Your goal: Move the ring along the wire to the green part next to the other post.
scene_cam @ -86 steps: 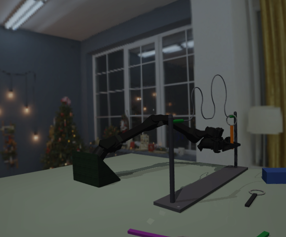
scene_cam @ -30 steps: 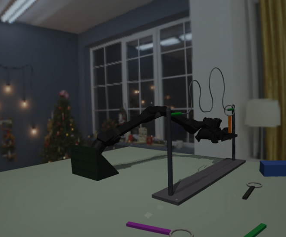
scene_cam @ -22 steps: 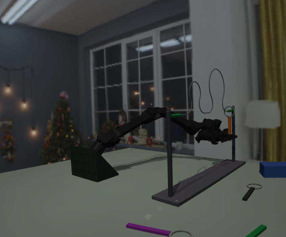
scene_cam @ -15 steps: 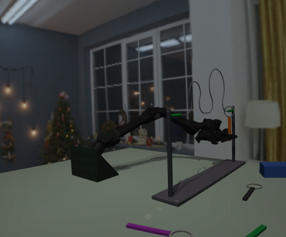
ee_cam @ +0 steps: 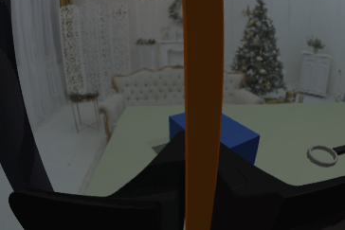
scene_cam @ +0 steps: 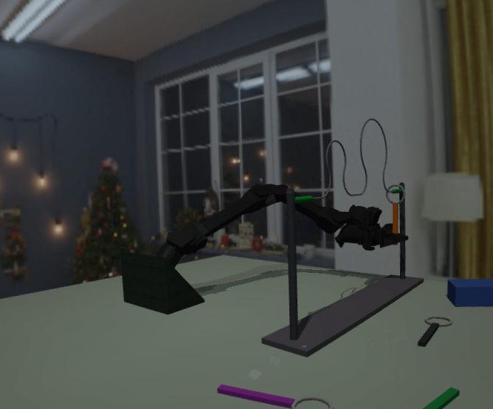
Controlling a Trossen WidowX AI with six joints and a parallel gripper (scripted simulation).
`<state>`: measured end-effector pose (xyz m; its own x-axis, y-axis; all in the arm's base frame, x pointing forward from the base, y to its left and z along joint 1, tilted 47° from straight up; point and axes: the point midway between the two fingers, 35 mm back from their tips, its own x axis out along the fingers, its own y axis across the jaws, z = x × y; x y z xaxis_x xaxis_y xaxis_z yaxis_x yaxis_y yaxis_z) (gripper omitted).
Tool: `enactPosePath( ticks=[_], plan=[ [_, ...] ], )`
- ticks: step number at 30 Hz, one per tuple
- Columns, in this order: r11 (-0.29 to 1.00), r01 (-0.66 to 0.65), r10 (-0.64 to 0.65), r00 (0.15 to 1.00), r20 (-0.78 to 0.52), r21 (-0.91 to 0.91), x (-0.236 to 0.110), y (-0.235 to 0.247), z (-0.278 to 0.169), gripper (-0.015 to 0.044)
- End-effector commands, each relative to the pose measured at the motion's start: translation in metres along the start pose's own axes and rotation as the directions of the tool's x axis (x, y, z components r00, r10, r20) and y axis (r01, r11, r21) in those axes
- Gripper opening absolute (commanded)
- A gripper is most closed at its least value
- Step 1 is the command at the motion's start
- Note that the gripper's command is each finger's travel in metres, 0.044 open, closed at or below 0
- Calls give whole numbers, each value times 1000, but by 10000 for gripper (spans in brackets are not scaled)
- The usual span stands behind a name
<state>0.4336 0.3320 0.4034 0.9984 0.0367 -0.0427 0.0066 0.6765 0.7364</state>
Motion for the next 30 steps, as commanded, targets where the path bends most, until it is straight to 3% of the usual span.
enactPosePath(
  ticks=[1,26,30],
  plan=[
    [1000,-7,7,999,-46,13,-9,-2,7,-150],
    [1000,-5,-8,886,-463,-27,-61,-31,19,-150],
    [998,-5,-25,877,-479,-61,-64,-40,20,-150]
  ],
)
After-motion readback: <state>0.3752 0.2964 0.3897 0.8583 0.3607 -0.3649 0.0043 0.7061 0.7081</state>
